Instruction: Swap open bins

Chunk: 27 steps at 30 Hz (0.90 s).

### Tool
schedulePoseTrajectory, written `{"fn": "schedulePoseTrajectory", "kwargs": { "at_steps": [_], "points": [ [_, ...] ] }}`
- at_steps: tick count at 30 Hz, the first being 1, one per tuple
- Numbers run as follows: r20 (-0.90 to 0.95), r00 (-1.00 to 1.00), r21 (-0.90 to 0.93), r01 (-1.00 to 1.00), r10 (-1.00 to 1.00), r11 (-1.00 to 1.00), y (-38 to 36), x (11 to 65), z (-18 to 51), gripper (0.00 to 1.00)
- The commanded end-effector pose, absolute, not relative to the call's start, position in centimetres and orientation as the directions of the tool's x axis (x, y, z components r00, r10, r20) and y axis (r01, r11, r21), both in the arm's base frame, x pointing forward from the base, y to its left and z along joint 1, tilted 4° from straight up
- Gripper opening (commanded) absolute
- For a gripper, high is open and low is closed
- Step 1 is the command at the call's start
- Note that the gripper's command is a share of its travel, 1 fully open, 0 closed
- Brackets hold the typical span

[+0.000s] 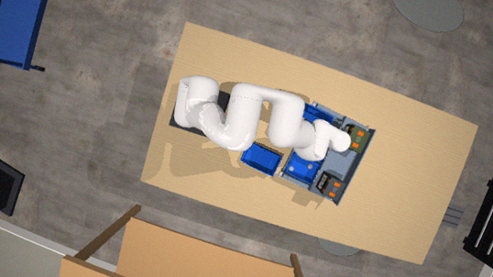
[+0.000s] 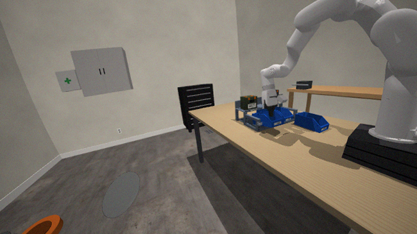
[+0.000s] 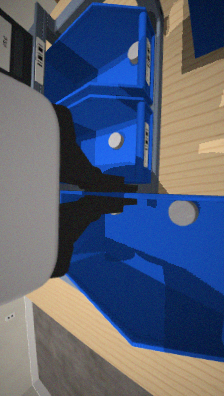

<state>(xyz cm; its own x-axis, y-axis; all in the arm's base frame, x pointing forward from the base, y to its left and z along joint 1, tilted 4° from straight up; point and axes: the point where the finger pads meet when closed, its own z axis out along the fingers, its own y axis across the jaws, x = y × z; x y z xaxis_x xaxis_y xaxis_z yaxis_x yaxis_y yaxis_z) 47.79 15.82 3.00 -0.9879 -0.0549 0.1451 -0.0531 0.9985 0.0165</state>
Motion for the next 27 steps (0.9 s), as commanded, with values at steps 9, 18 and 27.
{"fn": "schedulePoseTrajectory", "kwargs": {
  "at_steps": [9, 18, 27],
  "points": [
    [0.141, -0.989, 0.018, -0.053, -0.055, 0.998, 15.87, 47.95, 3.15, 0.0],
    [0.14, -0.989, 0.018, -0.053, -0.055, 0.998, 15.88, 47.97, 2.9, 0.0],
    [0.14, -0.989, 0.018, -0.053, -0.055, 0.998, 15.89, 48.01, 2.27, 0.0]
  ]
}}
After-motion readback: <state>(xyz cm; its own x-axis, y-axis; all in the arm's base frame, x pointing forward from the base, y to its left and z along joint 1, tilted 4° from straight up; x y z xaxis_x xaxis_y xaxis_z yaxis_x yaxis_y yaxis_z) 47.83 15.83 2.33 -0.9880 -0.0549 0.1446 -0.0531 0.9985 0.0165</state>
